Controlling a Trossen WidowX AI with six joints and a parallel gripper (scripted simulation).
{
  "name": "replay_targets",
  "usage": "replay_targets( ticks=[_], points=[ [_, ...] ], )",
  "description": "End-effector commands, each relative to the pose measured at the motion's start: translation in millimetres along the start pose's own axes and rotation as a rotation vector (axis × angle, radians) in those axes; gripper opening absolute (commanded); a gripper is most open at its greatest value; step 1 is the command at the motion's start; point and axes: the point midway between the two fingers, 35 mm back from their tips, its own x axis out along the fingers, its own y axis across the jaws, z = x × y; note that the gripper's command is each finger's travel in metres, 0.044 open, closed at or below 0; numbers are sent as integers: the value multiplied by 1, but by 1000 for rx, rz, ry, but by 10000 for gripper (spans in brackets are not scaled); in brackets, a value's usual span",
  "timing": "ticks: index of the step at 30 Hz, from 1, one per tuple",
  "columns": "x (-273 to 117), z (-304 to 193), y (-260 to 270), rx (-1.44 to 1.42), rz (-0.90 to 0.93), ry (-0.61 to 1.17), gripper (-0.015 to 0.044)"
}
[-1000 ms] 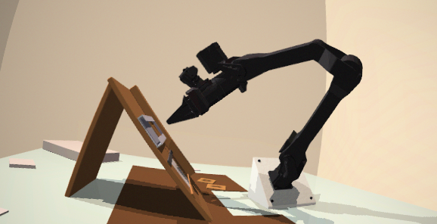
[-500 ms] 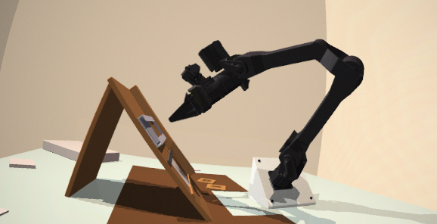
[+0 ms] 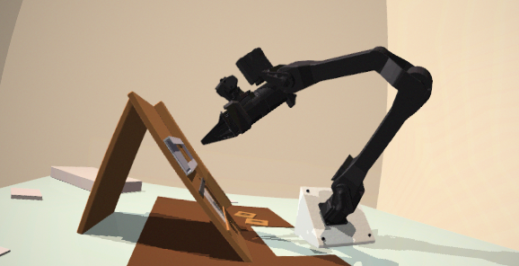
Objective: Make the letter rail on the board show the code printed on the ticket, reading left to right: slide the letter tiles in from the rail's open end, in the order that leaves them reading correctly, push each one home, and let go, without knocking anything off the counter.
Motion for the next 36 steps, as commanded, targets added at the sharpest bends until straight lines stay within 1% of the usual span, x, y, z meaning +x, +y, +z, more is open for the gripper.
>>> replay_targets(
  ticks=[1, 7, 15, 24, 26, 36],
  points=[
    [0, 0, 0, 0, 0, 0, 0],
    [2, 2, 1, 2, -3, 24, 0],
    [17, 16, 15, 11, -28, 325, 0],
    [18, 24, 37, -9, -1, 664, 0],
    [17, 24, 39, -11, 4, 690, 0],
    [21, 24, 38, -11, 4, 690, 0]
  ],
)
